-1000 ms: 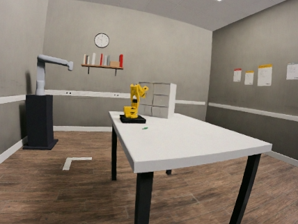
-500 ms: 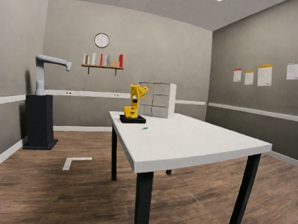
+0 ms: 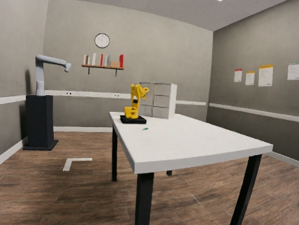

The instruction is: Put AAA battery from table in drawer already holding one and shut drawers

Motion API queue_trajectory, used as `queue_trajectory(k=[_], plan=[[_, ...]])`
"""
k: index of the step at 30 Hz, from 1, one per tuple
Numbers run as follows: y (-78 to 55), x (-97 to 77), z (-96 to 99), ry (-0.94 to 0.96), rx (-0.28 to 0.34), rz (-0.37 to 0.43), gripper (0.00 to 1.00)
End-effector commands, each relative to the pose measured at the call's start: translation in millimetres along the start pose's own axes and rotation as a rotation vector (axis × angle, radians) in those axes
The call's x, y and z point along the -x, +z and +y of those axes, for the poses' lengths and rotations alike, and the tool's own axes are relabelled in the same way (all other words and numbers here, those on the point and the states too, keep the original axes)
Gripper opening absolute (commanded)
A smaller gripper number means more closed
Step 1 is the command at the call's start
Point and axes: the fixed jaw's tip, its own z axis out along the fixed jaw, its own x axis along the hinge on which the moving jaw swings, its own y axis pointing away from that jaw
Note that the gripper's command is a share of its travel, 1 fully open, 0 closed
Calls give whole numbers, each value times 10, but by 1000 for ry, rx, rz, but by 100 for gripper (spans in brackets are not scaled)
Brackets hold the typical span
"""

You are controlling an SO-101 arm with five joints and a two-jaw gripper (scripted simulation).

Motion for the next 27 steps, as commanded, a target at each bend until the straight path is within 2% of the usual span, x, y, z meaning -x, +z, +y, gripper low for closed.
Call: queue_trajectory(k=[1,13,18,27], plan=[[121,14,-43,13,-15,-2,21],[121,14,-43,13,-15,-2,21],[278,21,-75,16,-22,-7,21],[278,21,-75,16,-22,-7,21]])
